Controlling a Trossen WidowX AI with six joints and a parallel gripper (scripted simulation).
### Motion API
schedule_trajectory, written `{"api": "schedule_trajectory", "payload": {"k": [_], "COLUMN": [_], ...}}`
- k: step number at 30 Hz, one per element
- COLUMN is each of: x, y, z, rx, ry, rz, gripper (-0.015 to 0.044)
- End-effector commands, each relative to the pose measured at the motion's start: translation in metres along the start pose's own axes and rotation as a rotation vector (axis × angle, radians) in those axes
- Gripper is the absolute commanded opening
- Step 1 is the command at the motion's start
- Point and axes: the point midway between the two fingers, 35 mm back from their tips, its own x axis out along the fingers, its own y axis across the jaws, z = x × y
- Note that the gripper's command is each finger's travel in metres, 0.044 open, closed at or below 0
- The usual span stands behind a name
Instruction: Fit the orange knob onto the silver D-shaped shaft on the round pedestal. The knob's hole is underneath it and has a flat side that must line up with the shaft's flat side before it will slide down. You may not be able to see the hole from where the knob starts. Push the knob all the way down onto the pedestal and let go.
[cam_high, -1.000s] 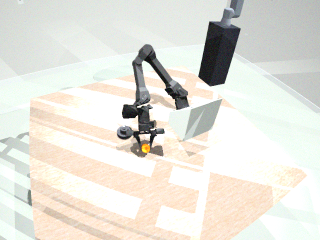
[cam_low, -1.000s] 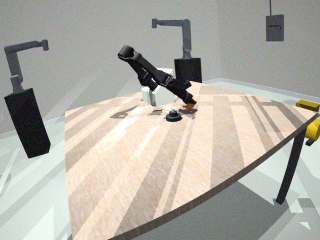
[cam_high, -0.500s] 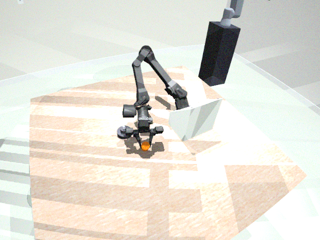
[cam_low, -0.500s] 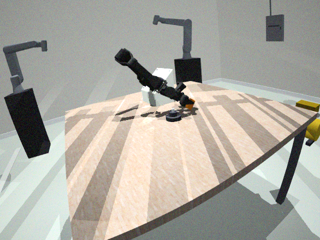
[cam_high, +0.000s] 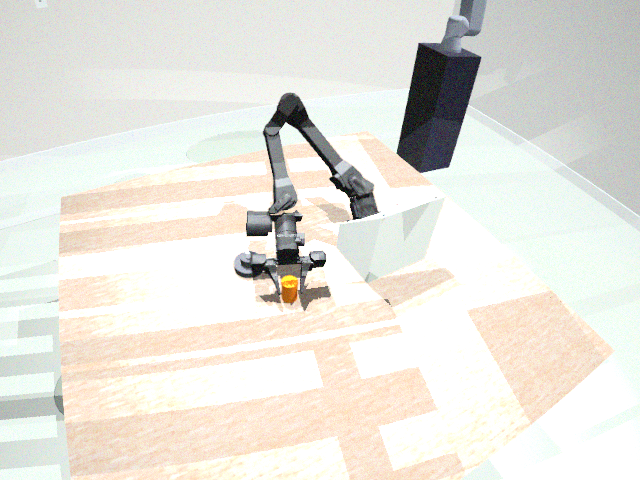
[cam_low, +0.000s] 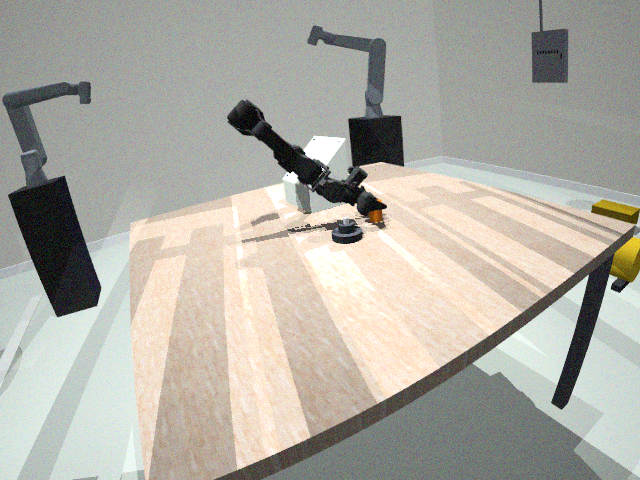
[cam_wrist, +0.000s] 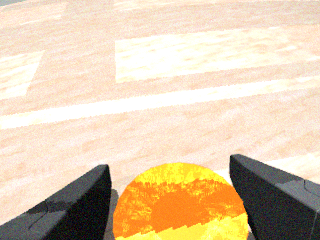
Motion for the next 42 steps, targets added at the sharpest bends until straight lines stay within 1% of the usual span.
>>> {"api": "schedule_trajectory", "payload": {"k": [1,20,27,33,35,40,42], "x": [0.0,0.0,0.0,-0.001,-0.006,-0.03,-0.034], "y": [0.0,0.0,0.0,-0.001,-0.003,-0.002,-0.001], "z": [0.0,0.0,0.0,0.002,0.015,0.067,0.074], "rx": [0.0,0.0,0.0,0.0,0.0,0.0,0.001], "ry": [-0.002,-0.002,-0.002,-0.002,-0.001,-0.002,-0.004], "rz": [0.0,0.0,0.0,0.0,0.001,-0.001,-0.002], "gripper": [0.026,0.026,0.044,0.044,0.044,0.044,0.044]}}
